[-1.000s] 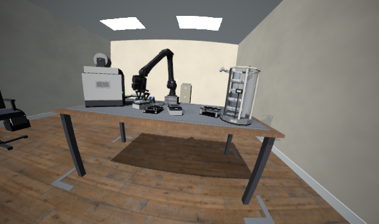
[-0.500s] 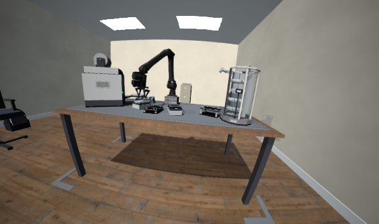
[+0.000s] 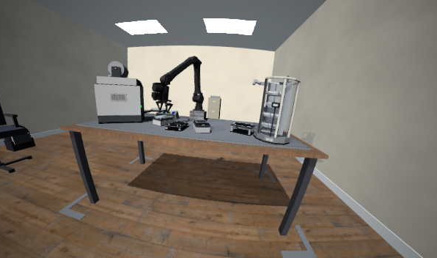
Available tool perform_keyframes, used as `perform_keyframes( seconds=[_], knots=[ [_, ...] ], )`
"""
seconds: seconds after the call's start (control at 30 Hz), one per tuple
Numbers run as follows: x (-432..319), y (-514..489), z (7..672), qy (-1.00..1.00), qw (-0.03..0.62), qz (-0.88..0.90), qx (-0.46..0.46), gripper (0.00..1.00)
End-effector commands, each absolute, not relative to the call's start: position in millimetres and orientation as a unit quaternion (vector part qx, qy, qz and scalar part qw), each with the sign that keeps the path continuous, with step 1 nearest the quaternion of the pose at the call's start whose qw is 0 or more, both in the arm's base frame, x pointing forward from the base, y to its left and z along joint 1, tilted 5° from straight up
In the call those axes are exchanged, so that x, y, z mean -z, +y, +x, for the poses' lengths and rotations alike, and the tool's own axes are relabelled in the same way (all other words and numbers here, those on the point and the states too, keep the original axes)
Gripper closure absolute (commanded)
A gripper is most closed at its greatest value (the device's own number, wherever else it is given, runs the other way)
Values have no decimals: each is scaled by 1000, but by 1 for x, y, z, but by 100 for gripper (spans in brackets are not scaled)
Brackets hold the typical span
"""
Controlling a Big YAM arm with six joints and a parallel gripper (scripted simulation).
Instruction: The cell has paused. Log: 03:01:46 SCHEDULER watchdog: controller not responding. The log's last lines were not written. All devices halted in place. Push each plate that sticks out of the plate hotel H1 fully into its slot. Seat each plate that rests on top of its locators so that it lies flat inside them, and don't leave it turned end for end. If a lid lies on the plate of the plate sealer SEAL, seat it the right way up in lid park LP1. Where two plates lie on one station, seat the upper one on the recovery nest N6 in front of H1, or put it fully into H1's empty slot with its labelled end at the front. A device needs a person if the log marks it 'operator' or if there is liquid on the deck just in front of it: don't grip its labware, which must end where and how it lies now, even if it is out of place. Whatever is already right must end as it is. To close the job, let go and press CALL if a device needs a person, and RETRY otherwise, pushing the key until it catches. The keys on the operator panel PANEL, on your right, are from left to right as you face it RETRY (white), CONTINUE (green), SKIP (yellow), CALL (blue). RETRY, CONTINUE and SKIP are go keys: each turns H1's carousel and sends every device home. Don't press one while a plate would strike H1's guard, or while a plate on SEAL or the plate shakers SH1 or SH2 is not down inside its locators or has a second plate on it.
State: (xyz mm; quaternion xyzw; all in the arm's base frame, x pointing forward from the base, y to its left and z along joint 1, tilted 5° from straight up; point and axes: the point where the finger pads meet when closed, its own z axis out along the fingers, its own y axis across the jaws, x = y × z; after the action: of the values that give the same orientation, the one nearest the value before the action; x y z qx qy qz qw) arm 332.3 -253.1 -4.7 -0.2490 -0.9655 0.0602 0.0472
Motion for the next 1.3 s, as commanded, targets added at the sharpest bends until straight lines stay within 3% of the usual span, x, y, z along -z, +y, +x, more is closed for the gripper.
perform_keyframes(
  seconds=[0.0,0.83,1.27],
  knots=[
    [-3,-261,343,-965,37,-251,-64,0],
    [-3,-261,343,-965,37,-251,-64,0],
    [-55,-262,360,-965,20,-252,-70,0]
  ],
)
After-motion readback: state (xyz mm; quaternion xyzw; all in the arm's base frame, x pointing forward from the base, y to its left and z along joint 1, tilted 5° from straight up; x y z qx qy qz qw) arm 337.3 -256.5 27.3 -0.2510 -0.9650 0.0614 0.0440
